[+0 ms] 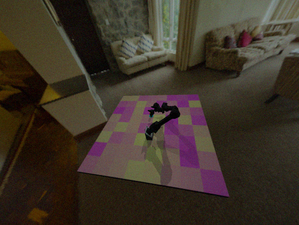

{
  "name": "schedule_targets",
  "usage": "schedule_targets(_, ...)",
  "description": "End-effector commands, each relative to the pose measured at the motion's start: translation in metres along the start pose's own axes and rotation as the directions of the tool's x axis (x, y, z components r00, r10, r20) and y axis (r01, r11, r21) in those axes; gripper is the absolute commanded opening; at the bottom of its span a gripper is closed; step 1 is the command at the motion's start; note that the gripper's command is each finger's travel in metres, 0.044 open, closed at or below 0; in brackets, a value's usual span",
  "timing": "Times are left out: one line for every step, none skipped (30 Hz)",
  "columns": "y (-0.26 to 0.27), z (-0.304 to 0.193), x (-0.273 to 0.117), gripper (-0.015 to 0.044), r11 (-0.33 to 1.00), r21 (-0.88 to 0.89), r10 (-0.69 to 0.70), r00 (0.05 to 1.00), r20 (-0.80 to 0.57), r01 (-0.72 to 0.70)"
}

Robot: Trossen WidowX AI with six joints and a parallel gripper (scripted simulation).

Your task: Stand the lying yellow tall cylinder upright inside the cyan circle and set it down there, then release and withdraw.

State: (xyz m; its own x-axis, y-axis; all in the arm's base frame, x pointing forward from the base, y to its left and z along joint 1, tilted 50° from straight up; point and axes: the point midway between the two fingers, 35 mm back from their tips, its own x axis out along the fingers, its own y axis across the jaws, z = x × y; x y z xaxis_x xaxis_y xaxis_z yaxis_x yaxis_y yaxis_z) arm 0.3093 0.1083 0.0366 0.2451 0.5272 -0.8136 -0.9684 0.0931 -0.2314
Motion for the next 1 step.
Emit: schedule_targets(0.0019, 0.0025, 0.0149, 0.04, 0.992, 0.098, 0.1, 0.983, -0.152, -0.086)
